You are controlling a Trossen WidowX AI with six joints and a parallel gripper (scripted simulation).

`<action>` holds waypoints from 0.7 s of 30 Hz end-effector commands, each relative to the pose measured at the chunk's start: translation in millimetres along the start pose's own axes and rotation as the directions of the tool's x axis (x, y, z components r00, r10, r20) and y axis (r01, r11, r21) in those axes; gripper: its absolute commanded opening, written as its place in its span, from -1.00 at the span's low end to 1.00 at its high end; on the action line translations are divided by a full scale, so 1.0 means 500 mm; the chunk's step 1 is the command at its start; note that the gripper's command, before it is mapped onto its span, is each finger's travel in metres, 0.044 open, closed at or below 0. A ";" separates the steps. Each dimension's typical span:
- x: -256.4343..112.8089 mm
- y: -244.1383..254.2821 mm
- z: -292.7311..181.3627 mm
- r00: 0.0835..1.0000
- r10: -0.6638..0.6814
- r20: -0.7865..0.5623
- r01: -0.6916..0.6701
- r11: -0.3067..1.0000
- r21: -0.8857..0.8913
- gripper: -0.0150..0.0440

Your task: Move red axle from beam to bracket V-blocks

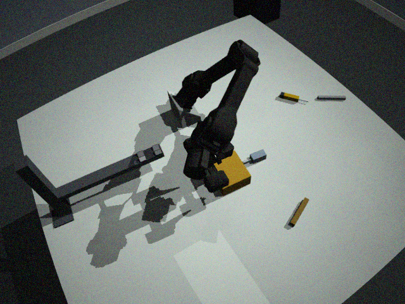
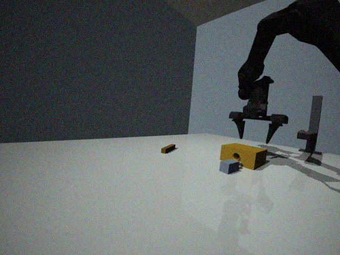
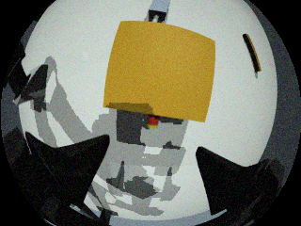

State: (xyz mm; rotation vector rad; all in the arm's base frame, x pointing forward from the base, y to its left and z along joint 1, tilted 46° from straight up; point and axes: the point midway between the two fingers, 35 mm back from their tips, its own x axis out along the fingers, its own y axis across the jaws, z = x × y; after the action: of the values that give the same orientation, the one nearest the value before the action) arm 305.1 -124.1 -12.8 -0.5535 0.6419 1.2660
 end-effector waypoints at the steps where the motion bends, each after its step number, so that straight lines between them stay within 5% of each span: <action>1: 0.017 0.004 0.002 1.000 0.010 0.003 -0.010 1.000 0.004 1.00; 21: 0.082 0.005 0.004 1.000 0.010 0.005 -0.010 1.000 0.004 1.00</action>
State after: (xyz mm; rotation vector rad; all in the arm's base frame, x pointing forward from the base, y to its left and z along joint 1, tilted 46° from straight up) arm 311.4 -101.1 -37.2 -0.5585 0.6444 1.2682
